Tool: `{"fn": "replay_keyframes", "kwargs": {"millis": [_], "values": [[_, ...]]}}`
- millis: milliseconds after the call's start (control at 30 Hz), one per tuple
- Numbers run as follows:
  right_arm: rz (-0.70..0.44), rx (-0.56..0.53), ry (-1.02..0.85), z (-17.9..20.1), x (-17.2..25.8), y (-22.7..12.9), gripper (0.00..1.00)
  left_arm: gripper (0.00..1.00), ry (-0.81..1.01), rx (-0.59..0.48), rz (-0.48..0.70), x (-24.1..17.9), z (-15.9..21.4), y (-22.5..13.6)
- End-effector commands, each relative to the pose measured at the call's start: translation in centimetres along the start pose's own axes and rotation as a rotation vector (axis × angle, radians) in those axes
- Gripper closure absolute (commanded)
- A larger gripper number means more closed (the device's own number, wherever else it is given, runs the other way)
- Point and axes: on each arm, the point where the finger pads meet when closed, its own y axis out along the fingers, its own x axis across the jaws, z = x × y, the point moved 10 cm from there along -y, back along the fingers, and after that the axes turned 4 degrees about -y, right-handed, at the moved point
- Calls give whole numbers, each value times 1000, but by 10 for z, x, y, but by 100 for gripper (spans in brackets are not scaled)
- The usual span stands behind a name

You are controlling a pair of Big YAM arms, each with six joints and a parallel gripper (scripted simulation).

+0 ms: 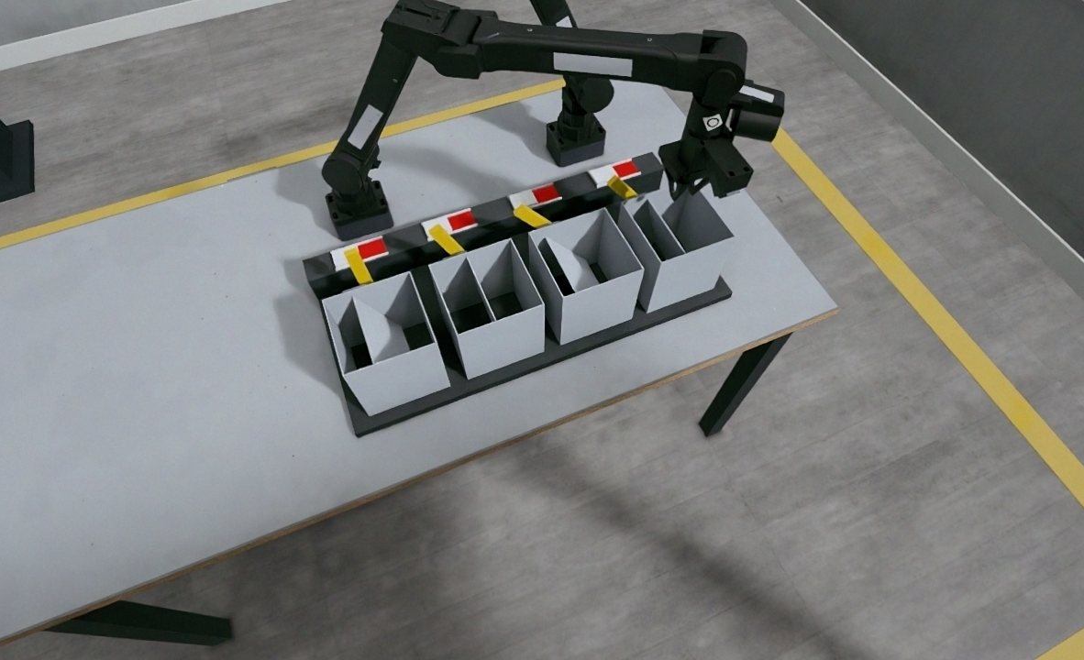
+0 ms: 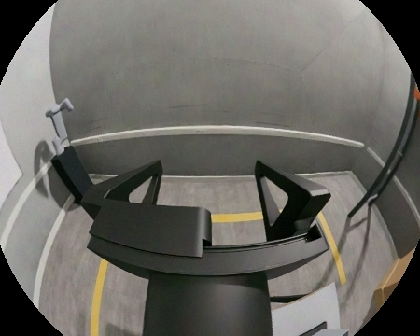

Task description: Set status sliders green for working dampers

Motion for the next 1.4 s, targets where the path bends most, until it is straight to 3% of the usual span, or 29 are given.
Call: {"fn": "replay_keyframes", "kwargs": {"millis": [0,1000,1033,1367], "values": [[-53,-52,-26,1,9,-34,64,0,-9,-49,-6,3,-14,-4],[-53,-52,-26,1,9,-34,64,0,-9,-49,-6,3,-14,-4],[-53,-52,-26,1,9,-34,100,0,-9,-49,-6,3,-14,-4],[-53,-52,-26,1,9,-34,100,0,-9,-49,-6,3,-14,-4]]}}
